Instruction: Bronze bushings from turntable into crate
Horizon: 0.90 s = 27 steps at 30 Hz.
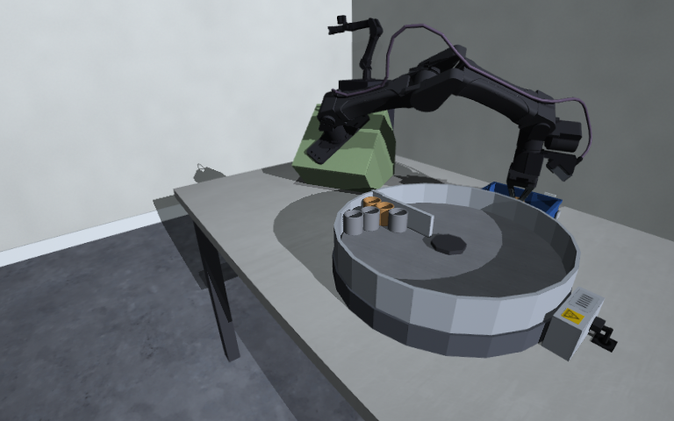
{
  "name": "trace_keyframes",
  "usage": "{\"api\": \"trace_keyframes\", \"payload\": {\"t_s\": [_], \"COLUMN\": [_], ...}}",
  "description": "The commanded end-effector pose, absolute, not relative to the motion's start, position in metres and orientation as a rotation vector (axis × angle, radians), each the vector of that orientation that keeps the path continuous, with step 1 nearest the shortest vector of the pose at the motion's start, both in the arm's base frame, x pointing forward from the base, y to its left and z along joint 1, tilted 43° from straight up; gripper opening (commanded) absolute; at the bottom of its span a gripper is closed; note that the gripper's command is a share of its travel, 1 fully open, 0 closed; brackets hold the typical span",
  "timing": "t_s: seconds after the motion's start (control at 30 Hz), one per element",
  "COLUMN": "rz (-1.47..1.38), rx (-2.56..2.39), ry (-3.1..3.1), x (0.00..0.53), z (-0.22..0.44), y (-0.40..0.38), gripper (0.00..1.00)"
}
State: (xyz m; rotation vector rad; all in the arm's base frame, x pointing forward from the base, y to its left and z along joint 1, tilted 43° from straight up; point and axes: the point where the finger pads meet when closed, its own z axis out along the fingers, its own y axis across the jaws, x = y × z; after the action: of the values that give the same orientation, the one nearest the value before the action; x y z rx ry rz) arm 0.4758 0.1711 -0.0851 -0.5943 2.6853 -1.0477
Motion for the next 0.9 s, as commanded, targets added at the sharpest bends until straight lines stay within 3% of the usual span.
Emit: {"api": "trace_keyframes", "payload": {"t_s": [0.0,0.87], "rz": [-0.996,-0.987], "rx": [-0.601,-0.595], "ry": [2.640,2.635], "x": [0.4797,0.4802], "z": [-0.0653,-0.0596], "y": [0.1970,0.1990], "gripper": [0.00,0.00]}}
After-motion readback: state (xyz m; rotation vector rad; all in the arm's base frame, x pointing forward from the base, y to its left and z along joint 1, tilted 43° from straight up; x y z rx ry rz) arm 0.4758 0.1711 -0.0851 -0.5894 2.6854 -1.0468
